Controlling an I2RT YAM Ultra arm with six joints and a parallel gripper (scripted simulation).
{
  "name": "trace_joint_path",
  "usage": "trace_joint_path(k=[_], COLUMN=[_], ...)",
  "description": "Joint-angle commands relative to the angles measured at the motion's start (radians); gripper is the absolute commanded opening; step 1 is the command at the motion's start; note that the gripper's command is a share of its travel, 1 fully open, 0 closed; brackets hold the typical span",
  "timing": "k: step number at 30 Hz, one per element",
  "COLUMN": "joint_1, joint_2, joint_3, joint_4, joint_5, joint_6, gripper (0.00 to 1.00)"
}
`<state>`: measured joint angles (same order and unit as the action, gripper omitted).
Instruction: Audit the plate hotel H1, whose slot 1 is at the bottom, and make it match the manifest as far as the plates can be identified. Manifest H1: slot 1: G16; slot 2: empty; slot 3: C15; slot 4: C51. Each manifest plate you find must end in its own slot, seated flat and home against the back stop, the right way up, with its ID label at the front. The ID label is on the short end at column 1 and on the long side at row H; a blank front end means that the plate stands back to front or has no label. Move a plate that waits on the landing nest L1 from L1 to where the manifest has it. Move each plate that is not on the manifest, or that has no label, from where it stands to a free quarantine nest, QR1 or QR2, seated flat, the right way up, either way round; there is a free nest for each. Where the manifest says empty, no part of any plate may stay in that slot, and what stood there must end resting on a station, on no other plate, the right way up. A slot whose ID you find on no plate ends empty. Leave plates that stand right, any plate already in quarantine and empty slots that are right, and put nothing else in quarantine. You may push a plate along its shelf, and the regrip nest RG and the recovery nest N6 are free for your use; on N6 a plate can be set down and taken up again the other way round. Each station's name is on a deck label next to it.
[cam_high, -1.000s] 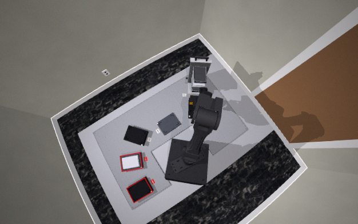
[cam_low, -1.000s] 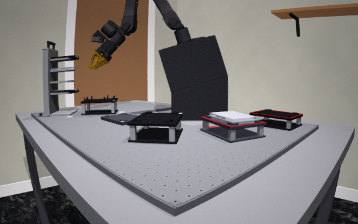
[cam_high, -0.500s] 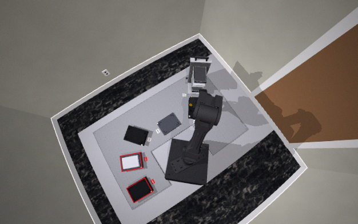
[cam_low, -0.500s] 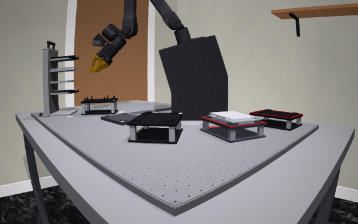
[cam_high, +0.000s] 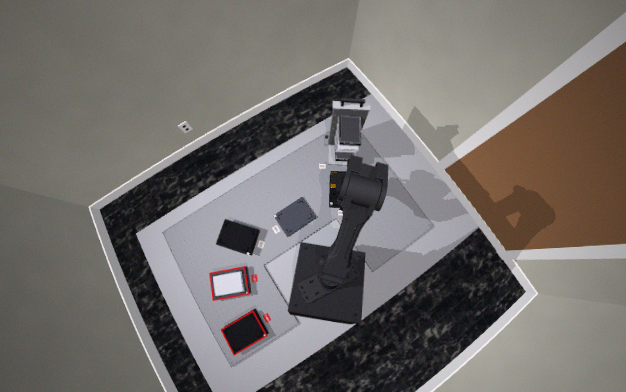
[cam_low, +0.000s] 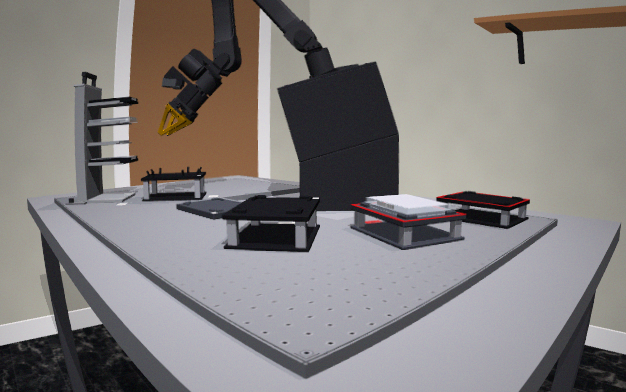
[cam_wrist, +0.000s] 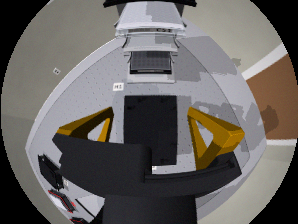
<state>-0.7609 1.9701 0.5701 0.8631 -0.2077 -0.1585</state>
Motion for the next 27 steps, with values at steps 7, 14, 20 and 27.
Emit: trace_joint_path(k=[7,14,20,27], joint_1=[0.003,0.013,0.021,0.025], joint_2=[0.038,0.054,0.068,0.076], joint_3=[0.023,0.07,0.112,0.133], joint_4=[0.05,0.02,-0.006,-0.019], joint_5=[0.0,0.009,0.016,0.019], joint_6=[0.002,0.007,0.011,0.013], gripper=[1.0,1.0,1.0,1.0])
